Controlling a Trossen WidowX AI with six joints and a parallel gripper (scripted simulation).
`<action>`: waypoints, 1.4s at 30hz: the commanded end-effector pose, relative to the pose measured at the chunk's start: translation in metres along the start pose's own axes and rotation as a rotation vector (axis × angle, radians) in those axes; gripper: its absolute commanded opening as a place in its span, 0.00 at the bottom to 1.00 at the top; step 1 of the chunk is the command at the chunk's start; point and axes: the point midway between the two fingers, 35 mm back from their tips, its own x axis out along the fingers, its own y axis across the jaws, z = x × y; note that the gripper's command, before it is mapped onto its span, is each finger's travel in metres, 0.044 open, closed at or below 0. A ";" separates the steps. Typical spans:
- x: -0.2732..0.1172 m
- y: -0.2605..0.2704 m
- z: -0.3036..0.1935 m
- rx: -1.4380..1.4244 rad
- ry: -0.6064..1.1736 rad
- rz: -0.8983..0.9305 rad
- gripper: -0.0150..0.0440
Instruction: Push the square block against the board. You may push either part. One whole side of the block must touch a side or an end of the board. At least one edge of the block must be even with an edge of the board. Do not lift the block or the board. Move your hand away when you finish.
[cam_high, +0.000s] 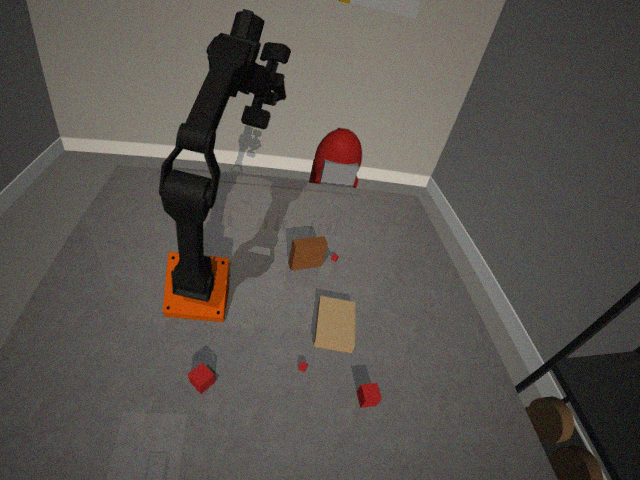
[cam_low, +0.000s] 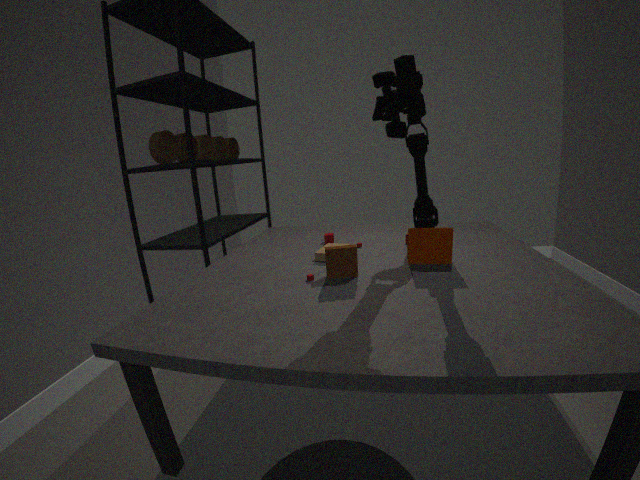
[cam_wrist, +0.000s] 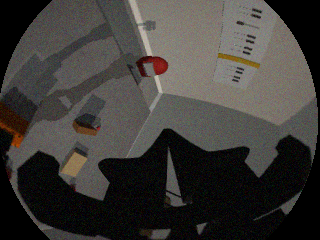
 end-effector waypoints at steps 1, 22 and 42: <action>0.035 0.021 -0.011 0.071 0.012 0.115 0.25; 0.168 0.161 -0.066 0.461 0.139 0.684 0.25; 0.214 0.276 -0.082 0.690 0.254 1.057 0.25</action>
